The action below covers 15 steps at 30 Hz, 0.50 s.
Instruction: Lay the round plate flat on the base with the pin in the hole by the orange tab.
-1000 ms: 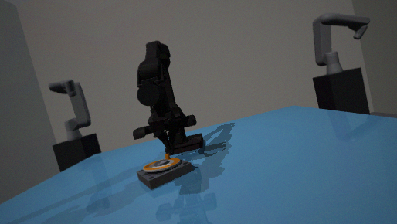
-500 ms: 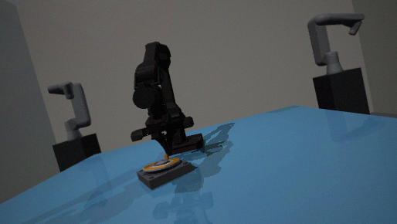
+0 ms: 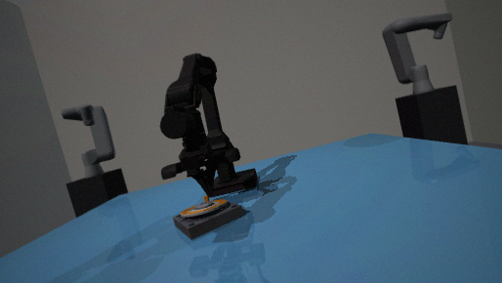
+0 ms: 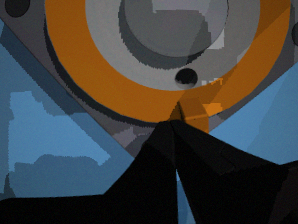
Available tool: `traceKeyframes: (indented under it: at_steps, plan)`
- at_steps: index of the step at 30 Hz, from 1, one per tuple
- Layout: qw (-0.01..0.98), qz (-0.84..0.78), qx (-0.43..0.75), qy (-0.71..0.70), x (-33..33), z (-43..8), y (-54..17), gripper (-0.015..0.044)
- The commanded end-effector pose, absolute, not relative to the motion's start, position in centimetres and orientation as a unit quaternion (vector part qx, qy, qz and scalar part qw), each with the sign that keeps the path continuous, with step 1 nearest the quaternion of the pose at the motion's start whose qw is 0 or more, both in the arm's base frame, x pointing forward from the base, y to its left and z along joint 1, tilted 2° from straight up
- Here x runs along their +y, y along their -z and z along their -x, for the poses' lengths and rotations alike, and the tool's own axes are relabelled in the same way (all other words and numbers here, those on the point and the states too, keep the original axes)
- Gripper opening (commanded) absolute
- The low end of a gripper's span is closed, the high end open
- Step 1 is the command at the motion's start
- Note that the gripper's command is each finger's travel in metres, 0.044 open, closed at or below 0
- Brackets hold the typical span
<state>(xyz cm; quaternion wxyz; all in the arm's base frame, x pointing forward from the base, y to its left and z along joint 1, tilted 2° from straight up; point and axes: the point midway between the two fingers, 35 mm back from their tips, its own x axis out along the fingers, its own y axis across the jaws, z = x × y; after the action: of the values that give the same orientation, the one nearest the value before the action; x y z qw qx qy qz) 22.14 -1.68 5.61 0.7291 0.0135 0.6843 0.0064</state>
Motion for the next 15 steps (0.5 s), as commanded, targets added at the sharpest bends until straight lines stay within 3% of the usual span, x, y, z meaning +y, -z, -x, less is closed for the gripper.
traceKeyframes:
  at_steps: [1,15]
  plan:
    - [0.726,-0.012,0.687,-0.001,-2.3,-21.8,-5.4,0.0]
    - [0.726,-0.011,0.687,-0.001,-3.5,-22.0,-5.4,0.0]
